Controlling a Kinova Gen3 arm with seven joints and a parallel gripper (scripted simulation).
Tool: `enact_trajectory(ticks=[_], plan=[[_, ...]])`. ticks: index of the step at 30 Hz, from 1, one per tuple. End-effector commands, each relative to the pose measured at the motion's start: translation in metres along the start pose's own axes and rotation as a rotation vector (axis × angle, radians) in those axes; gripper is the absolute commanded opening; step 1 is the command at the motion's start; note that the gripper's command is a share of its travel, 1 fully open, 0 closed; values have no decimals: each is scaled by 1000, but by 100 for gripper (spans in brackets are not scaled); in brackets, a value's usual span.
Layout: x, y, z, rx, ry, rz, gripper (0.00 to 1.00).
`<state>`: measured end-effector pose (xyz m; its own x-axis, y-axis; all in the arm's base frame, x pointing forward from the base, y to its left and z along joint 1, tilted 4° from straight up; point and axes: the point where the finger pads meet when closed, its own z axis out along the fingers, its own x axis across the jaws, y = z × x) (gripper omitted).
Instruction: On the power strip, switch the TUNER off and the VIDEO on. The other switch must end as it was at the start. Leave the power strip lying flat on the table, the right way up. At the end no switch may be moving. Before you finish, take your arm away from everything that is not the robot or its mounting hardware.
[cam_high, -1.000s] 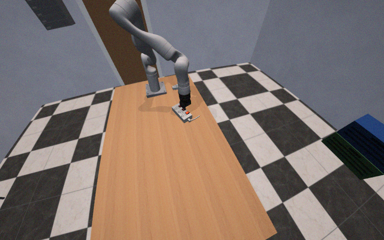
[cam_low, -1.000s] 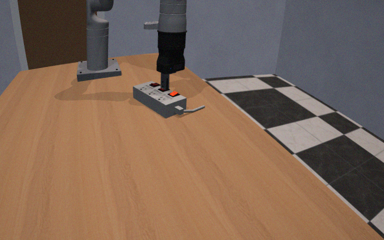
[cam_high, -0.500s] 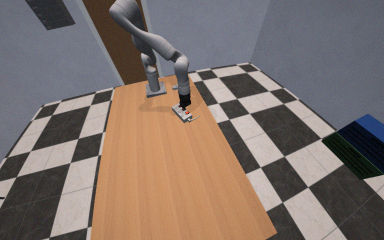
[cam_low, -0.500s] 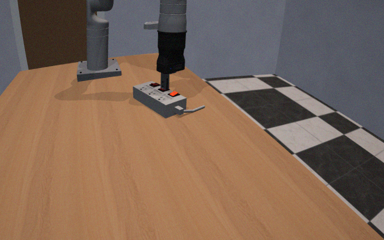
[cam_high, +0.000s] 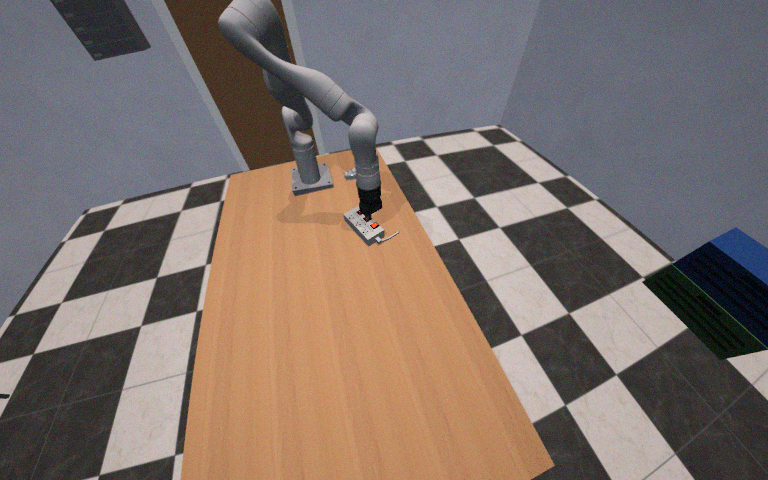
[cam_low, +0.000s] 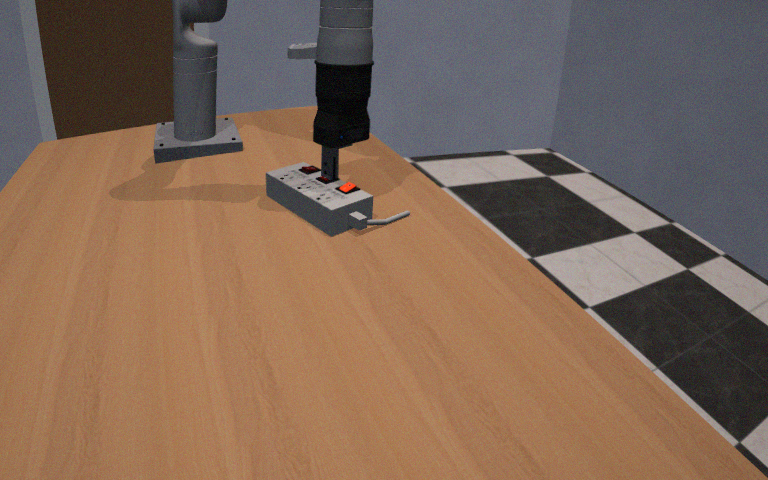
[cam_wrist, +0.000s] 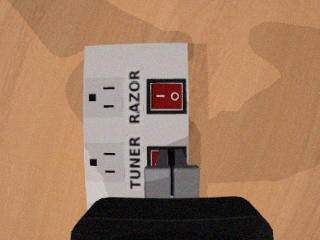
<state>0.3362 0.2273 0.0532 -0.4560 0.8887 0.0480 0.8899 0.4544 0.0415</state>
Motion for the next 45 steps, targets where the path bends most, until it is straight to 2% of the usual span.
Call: enact_trajectory(ticks=[1,33,43,45], plan=[[0,0,3,-3,0,-2,0],[0,0,3,-4,0,-1,0],[0,3,-22,-8,1,0,0],[0,3,-22,-8,1,0,0]])
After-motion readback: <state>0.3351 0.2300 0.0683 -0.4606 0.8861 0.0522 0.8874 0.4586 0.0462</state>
